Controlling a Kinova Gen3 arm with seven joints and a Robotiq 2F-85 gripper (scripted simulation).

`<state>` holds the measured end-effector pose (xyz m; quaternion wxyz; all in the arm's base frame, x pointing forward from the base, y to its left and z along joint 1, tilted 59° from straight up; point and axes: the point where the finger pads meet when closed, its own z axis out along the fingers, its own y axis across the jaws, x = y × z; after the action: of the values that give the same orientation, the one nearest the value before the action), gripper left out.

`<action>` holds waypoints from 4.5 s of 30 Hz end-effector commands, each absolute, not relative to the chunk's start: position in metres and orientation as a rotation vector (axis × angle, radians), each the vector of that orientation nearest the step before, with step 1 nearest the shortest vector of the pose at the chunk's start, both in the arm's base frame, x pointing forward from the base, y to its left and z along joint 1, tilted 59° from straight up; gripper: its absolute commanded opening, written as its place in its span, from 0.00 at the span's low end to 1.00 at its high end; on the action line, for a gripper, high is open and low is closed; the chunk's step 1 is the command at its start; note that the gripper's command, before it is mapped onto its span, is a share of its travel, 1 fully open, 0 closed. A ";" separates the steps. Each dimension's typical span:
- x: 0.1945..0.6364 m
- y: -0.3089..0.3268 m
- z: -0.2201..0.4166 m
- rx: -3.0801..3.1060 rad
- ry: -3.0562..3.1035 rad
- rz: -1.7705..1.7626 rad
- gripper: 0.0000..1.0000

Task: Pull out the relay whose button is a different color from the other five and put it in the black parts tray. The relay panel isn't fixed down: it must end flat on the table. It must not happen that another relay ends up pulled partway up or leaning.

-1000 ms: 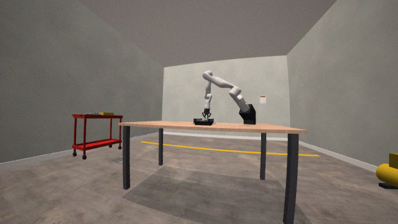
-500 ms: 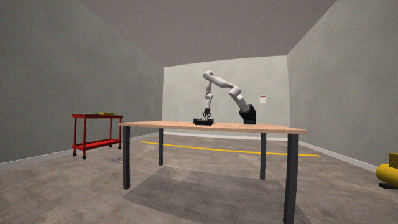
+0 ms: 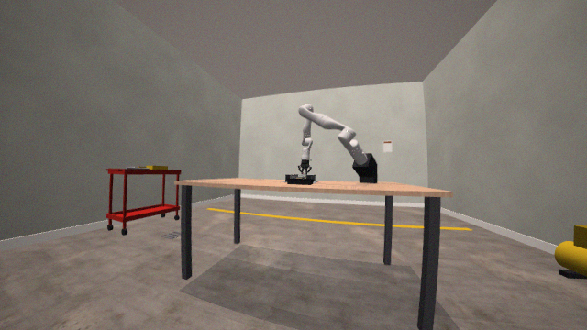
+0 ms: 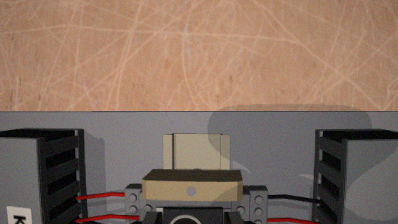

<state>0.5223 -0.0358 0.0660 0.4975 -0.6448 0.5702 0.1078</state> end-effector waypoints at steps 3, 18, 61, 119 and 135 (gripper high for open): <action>0.523 -0.037 0.066 -1.563 1.382 0.261 0.00; 0.523 -0.037 0.067 -1.582 1.383 0.278 0.00; 0.525 -0.038 0.068 -1.639 1.387 0.329 0.00; 0.527 -0.038 0.069 -1.710 1.389 0.394 0.00; 0.526 -0.038 0.069 -1.688 1.389 0.374 0.00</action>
<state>0.5259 -0.0370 0.0688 0.4456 -0.6817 0.5600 0.1519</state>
